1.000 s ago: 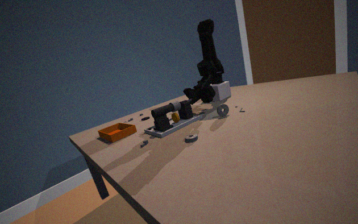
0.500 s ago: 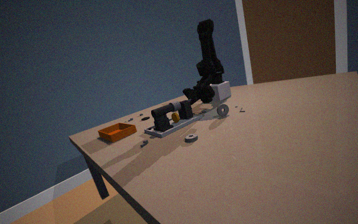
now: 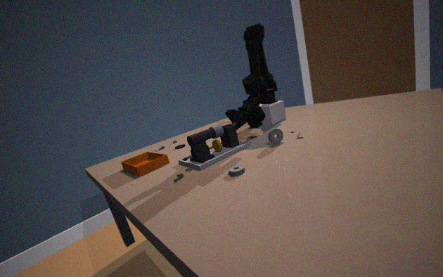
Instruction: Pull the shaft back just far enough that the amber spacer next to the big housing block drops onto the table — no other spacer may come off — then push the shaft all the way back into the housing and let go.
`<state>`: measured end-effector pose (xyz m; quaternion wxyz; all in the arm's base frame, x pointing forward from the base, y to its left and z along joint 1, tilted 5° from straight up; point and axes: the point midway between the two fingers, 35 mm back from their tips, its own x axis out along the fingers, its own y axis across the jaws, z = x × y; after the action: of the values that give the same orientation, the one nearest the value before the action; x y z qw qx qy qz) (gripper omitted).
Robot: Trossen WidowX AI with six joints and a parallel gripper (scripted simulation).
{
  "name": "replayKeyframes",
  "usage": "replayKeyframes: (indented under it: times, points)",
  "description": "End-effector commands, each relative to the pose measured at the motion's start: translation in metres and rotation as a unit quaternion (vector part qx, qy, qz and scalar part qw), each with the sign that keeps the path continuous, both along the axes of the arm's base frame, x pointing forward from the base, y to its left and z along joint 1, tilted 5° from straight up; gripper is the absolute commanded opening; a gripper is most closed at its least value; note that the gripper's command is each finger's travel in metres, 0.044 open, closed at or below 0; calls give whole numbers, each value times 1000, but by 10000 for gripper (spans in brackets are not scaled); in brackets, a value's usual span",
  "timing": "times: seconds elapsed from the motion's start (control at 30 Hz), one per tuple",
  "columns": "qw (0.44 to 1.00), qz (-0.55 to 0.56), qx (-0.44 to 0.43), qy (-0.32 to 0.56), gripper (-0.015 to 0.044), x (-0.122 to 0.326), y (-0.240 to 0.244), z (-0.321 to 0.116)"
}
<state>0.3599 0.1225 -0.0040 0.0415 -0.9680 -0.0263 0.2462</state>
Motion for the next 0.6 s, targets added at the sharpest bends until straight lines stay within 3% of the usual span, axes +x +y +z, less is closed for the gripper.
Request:
replayKeyframes:
  times: [0.0,0.57]
  points:
    - [1000,0,-1,-1,0,3,0,1]
    - [1000,0,-1,-1,0,8,0,1]
